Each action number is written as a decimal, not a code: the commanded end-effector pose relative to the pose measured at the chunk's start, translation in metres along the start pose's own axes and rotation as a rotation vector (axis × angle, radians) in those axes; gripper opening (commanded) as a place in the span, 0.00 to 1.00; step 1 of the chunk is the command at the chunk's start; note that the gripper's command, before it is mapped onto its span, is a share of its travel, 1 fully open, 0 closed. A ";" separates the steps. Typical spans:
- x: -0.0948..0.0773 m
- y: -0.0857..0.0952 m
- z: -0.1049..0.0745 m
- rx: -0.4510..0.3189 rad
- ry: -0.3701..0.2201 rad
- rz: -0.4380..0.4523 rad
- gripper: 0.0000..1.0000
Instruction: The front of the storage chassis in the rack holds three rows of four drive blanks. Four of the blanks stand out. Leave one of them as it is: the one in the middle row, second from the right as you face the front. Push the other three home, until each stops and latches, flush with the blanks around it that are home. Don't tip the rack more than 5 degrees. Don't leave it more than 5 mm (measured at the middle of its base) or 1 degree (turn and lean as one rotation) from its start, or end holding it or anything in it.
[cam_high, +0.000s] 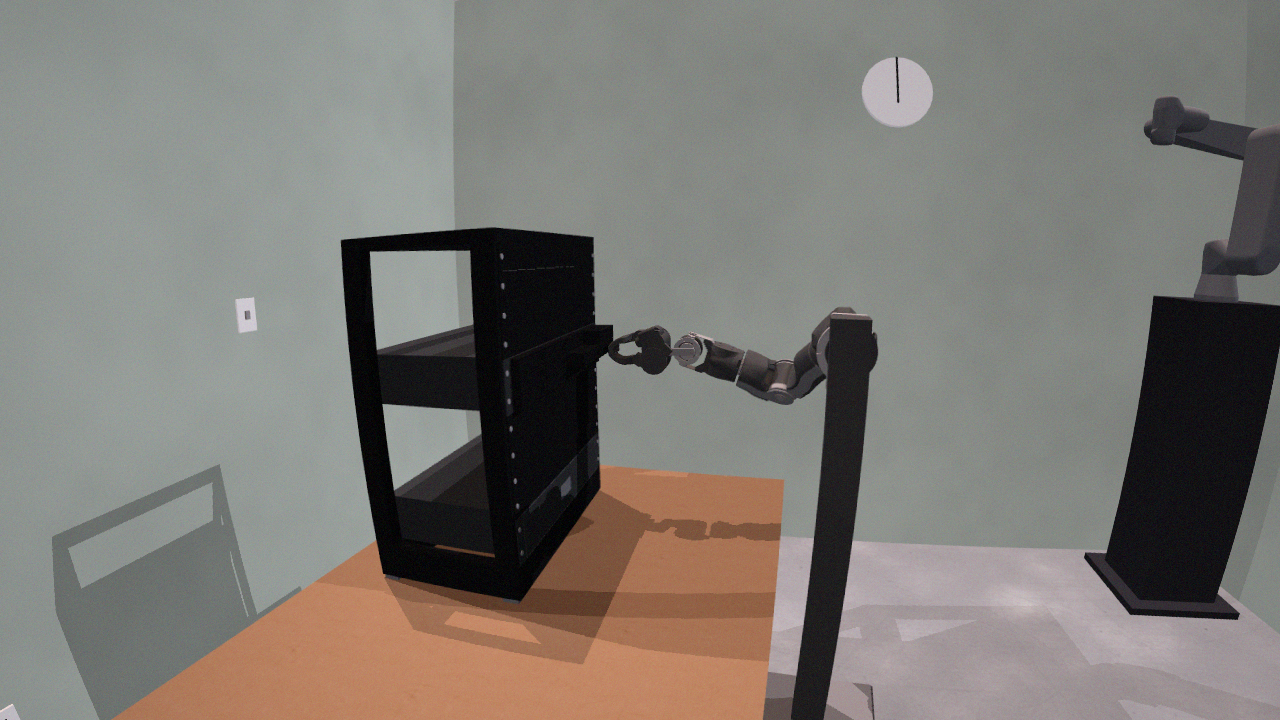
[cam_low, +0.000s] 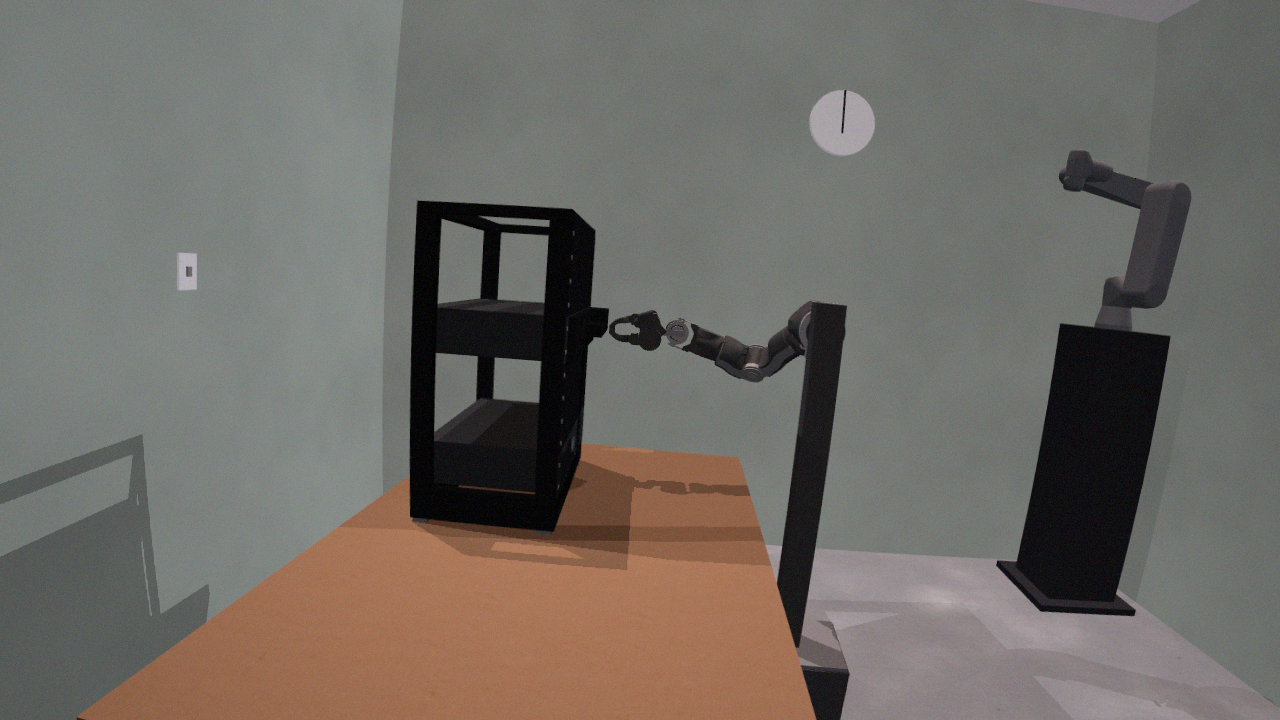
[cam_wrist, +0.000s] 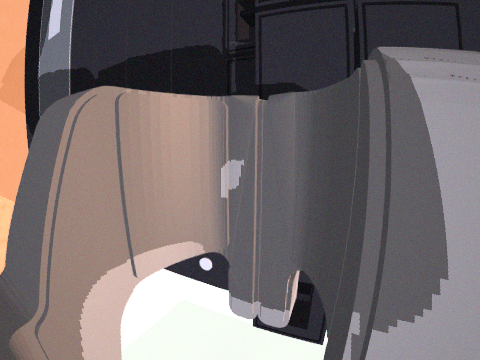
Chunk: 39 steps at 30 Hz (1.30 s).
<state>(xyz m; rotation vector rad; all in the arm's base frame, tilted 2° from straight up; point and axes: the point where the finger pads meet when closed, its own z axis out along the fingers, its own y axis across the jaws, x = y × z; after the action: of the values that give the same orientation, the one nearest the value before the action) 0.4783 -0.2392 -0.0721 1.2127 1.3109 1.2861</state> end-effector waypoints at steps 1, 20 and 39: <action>0.001 0.003 0.000 -0.010 0.005 -0.003 0.00; 0.003 0.007 0.001 -0.009 0.005 -0.002 0.00; 0.003 0.004 0.011 -0.007 0.005 -0.001 0.00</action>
<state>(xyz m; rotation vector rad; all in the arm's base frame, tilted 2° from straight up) 0.4883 -0.2370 -0.0692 1.2130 1.3081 1.2907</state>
